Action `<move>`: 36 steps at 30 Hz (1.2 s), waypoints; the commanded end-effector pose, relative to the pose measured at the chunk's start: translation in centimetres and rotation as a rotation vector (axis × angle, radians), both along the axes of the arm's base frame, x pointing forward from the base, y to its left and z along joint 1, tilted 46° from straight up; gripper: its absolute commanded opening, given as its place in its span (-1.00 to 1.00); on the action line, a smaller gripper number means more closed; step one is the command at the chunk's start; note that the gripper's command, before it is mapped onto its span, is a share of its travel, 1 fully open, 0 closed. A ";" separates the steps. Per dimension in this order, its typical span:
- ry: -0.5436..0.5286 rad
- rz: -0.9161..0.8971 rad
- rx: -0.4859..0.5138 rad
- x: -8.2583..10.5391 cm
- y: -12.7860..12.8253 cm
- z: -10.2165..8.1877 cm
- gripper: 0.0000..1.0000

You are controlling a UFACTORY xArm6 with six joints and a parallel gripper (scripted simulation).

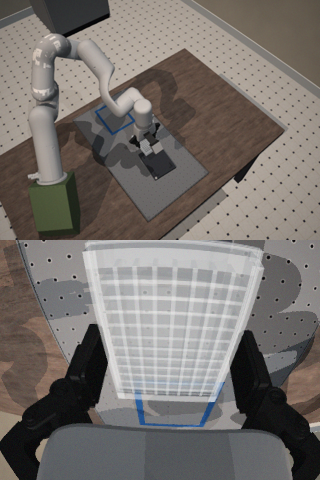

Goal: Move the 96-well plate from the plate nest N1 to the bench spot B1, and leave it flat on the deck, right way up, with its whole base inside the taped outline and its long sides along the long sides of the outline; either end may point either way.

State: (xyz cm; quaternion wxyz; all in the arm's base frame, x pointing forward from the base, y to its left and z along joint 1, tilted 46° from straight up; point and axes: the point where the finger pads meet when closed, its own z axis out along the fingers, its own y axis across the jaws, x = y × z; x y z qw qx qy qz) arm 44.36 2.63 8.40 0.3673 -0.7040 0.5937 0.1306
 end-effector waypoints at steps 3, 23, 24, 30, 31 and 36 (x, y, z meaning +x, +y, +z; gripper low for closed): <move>-0.002 -0.002 -0.002 -0.6 1.5 1.3 -1.00; -0.002 -0.002 -0.002 -2.4 5.8 4.5 -1.00; -0.002 -0.002 -0.002 -2.5 6.1 4.7 -1.00; -0.002 -0.002 -0.002 -3.2 7.6 5.8 -1.00; -0.002 -0.002 -0.002 -3.3 7.8 6.0 -1.00; -0.003 -0.002 -0.002 -3.8 9.1 7.0 -1.00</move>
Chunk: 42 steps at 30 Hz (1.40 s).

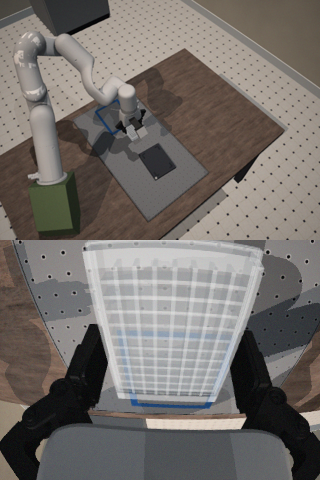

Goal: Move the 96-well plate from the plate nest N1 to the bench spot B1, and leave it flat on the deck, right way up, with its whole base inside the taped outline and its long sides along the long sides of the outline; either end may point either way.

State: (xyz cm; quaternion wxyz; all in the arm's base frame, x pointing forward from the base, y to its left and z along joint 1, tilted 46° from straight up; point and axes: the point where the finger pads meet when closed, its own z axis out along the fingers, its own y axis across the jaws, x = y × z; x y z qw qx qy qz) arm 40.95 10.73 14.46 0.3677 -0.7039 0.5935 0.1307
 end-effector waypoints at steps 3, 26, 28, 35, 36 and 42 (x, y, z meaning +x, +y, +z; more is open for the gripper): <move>-0.002 -0.002 -0.002 -0.5 1.3 1.1 -1.00; -0.002 -0.002 -0.002 -2.7 6.6 5.1 -1.00; -0.002 -0.002 -0.002 -3.0 7.1 5.5 -1.00; -0.002 -0.002 -0.002 -3.6 8.6 6.6 -1.00; -0.002 -0.002 -0.002 -3.6 8.6 6.6 -1.00; -0.002 -0.002 -0.002 -4.2 10.1 7.7 -1.00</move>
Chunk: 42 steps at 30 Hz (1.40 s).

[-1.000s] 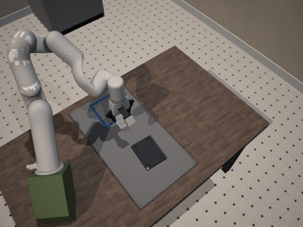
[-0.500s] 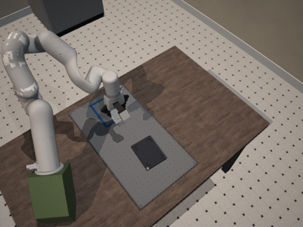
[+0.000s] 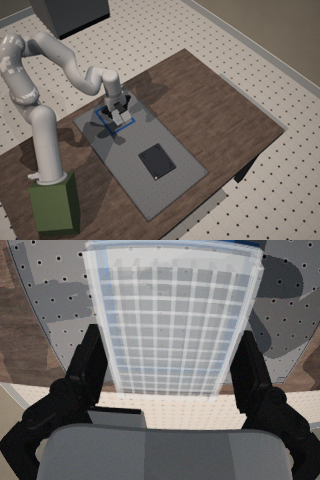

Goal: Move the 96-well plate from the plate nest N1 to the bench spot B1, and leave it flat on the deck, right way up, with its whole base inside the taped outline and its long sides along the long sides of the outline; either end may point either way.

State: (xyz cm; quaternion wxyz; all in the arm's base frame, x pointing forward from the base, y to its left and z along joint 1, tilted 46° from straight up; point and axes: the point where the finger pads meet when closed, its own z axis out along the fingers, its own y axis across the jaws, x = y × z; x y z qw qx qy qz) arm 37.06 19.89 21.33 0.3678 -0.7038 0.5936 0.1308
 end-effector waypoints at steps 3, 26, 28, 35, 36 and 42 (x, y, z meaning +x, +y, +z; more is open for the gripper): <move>-0.002 -0.002 -0.002 -0.7 1.7 1.4 -1.00; -0.002 -0.002 -0.001 -1.7 4.2 3.3 -1.00; -0.002 -0.002 -0.001 -1.7 4.2 3.3 -1.00; -0.002 -0.002 -0.002 -1.7 4.1 3.2 -1.00; -0.002 -0.002 -0.002 -1.7 4.1 3.2 -1.00; -0.002 -0.002 -0.002 -1.7 4.1 3.2 -1.00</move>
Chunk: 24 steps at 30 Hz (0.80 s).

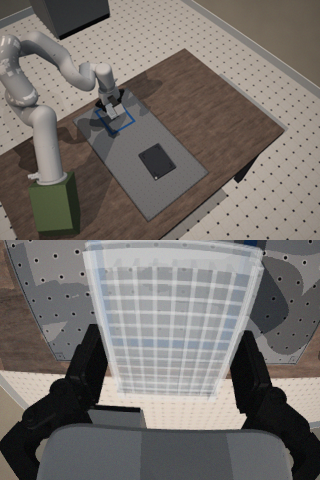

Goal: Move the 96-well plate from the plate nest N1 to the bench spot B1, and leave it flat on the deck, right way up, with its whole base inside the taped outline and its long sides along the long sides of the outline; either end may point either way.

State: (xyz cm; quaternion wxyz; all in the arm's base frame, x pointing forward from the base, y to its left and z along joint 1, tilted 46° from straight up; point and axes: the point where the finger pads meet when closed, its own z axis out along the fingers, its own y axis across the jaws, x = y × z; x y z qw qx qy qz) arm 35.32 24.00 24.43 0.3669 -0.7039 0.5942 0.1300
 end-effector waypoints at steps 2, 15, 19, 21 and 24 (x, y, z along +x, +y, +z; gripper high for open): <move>-0.003 -0.001 0.001 0.1 0.0 0.1 -1.00; -0.003 -0.001 0.001 0.3 0.5 -0.5 -1.00; -0.002 -0.001 0.001 0.4 0.8 -0.9 -1.00; -0.002 -0.001 0.001 0.5 0.9 -1.0 -1.00; -0.002 -0.001 0.001 0.6 1.3 -1.3 -1.00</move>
